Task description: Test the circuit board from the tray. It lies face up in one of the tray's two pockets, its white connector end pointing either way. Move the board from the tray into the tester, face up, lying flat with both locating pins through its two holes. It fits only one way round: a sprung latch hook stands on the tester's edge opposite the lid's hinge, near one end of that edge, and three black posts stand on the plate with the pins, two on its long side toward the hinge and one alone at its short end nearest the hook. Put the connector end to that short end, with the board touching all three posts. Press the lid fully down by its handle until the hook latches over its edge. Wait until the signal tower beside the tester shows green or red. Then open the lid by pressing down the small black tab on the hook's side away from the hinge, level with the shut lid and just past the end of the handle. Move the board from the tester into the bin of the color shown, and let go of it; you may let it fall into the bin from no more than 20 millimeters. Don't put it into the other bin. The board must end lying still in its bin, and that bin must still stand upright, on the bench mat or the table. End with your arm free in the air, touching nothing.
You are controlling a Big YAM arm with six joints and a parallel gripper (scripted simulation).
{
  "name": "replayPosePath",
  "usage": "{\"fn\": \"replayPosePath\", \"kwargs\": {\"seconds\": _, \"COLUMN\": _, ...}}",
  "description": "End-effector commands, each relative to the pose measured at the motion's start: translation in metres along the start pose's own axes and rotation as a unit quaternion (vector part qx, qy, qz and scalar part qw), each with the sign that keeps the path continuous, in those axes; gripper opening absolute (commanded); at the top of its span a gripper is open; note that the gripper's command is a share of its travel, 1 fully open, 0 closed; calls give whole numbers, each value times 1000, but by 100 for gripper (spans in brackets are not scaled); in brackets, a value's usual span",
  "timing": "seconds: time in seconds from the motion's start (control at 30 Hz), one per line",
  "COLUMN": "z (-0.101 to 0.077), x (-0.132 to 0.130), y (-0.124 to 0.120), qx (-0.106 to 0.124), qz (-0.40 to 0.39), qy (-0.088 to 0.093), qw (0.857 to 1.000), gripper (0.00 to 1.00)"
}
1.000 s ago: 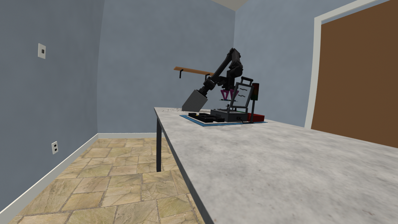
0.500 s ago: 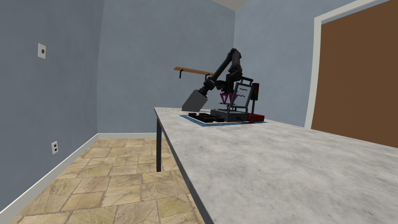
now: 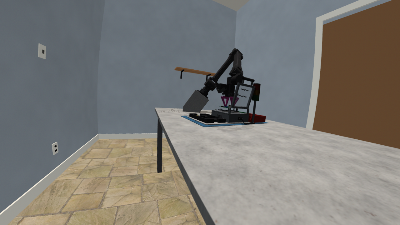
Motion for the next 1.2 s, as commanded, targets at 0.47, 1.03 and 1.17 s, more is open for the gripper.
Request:
{"fn": "replayPosePath", "kwargs": {"seconds": 0.47, "z": -4, "x": 9, "y": 3, "qx": -5, "qz": 2, "qy": 15, "qw": 1000, "gripper": 72}}
{"fn": "replayPosePath", "kwargs": {"seconds": 1.03, "z": -4, "x": 9, "y": 3, "qx": -5, "qz": 2, "qy": 15, "qw": 1000, "gripper": 72}}
{"fn": "replayPosePath", "kwargs": {"seconds": 1.17, "z": -4, "x": 9, "y": 3, "qx": -5, "qz": 2, "qy": 15, "qw": 1000, "gripper": 72}}
Point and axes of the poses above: the point where the finger pads meet when closed, its own z axis out along the fingers, its own x axis across the jaws, y = z × x, the point moved 7 cm from there along -z, back along the fingers, and after that the axes turned 2 degrees about z, right-handed, at the moved point
